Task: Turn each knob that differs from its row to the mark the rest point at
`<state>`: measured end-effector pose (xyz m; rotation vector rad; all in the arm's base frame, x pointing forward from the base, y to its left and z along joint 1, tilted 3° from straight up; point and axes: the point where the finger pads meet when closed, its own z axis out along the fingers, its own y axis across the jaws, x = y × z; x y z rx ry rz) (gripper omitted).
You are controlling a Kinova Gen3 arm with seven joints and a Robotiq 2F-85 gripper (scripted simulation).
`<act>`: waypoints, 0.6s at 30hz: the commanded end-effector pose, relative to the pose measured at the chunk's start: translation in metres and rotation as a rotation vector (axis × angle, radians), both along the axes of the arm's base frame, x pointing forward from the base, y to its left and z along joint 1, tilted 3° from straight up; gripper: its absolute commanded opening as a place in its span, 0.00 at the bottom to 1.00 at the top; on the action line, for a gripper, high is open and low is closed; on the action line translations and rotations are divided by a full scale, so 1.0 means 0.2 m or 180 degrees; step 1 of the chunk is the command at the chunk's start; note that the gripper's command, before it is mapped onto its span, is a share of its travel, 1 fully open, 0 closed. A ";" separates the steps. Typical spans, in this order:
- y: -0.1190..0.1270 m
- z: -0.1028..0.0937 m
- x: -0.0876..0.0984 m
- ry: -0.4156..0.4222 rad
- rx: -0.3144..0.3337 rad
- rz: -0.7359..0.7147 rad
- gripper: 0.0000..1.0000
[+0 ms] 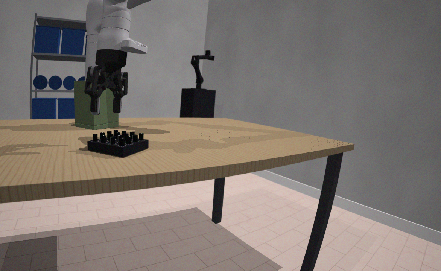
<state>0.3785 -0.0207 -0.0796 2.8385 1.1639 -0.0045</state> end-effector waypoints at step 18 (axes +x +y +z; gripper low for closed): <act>-0.01 0.00 0.01 -0.0043 0.0074 -0.0169 1.00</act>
